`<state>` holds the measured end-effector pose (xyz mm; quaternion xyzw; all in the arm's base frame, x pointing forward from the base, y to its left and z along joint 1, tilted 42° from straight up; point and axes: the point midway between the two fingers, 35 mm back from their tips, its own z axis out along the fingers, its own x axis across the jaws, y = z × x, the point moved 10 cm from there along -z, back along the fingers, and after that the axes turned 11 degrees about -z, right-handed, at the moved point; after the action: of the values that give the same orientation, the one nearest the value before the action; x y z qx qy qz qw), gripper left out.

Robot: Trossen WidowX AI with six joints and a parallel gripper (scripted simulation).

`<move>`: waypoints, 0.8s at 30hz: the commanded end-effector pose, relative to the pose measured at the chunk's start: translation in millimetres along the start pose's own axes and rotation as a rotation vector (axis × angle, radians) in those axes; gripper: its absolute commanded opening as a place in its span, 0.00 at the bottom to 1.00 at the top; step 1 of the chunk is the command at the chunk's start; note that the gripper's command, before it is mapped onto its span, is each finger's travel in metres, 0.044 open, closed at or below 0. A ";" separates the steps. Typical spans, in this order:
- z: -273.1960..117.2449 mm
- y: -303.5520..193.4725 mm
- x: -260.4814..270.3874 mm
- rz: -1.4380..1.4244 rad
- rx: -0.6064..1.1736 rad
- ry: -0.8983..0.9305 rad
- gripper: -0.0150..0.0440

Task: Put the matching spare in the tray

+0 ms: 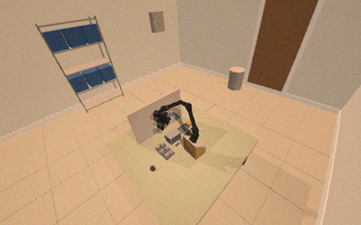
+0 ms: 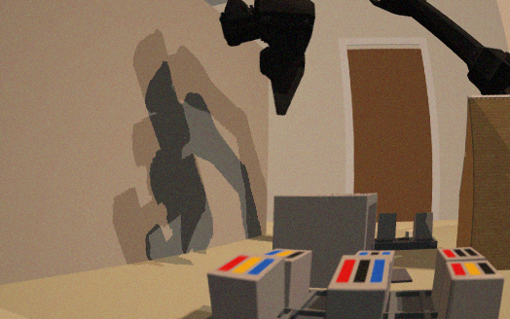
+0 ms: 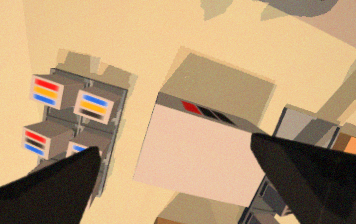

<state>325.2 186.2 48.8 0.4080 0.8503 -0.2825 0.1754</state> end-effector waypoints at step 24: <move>98.5 -110.9 181.2 -1.226 0.042 0.015 0.76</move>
<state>136.5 183.8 -81.0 -0.1454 0.9280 -0.3416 -0.0304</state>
